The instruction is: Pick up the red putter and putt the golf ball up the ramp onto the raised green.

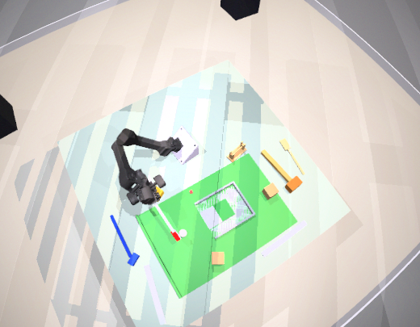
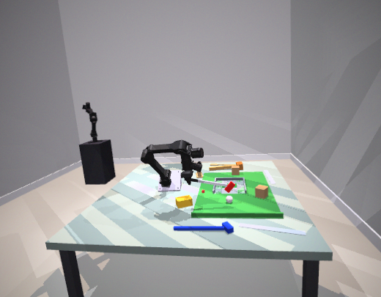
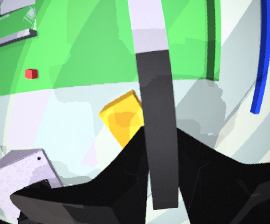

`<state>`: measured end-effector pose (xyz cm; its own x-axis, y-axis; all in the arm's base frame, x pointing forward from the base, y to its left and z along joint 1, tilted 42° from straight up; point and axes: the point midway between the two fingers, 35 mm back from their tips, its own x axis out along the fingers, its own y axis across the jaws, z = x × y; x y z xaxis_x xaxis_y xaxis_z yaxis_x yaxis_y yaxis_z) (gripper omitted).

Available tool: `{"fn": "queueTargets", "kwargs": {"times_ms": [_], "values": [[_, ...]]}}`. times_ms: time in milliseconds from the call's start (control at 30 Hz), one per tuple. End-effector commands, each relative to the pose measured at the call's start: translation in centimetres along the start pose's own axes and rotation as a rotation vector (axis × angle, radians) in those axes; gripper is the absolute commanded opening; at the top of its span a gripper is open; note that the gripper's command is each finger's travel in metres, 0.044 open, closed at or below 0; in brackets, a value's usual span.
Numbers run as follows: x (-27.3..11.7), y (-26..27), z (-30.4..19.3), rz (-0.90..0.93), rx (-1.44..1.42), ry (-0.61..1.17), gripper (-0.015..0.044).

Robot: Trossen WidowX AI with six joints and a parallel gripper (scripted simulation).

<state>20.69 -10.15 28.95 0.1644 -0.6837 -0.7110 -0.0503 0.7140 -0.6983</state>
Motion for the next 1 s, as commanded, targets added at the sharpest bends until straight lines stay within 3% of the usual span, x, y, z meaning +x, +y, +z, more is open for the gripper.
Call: {"fn": "queueTargets", "kwargs": {"times_ms": [0, 967], "values": [[1.0, 0.2, 0.0, 0.010, 0.028, 0.019, 0.0000], [6.3, 0.2, -0.3, 0.026, 0.096, 0.061, 0.0000]]}}
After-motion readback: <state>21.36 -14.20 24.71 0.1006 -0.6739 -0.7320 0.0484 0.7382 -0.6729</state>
